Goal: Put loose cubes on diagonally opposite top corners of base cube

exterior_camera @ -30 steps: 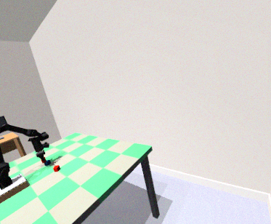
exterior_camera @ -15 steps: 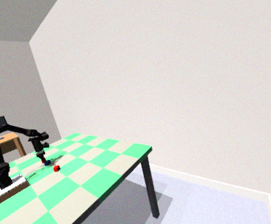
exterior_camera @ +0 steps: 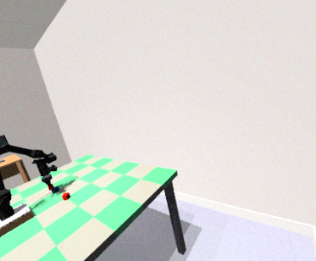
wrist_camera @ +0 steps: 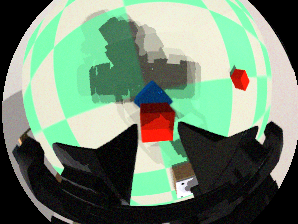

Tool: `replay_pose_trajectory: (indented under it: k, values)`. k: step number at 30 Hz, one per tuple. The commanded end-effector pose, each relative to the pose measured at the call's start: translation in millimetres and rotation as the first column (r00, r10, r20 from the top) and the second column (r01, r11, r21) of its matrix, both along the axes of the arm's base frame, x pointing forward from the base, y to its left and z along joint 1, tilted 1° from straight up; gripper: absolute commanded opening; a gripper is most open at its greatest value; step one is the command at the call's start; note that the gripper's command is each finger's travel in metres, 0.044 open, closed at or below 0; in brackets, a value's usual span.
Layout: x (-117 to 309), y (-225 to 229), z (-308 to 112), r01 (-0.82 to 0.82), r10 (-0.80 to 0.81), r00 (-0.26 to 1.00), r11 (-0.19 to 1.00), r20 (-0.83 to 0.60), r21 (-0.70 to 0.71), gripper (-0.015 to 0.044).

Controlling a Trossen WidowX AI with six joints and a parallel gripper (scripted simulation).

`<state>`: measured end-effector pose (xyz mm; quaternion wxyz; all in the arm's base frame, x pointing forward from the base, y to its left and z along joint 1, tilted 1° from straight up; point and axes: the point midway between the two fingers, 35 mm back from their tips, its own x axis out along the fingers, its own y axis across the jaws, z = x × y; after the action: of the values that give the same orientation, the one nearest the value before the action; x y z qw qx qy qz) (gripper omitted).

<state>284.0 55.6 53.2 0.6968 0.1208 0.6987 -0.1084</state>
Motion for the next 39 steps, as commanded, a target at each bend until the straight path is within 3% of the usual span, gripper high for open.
replay_pose_trajectory:
  k: [1, 25, 26, 28, 39]
  values:
    - [1.6, 0.2, 8.1, -0.001, 0.001, 1.0, 1.0, 0.013, 0.003, 0.0205]
    - [1.5, -0.1, 22.6, -0.001, 0.001, 1.0, 1.0, 0.013, 0.003, 0.0205]
    - [1.6, -1.4, 20.2, 0.006, -0.006, 1.0, 1.0, 0.006, 0.001, 0.0231]
    - [5.1, -11.3, 22.2, 0.044, -0.044, 0.999, 0.999, 0.006, 0.001, 0.0265]
    - [19.2, -101.0, 39.9, 0.354, -0.354, 0.935, 0.935, 0.006, -0.003, 0.0265]
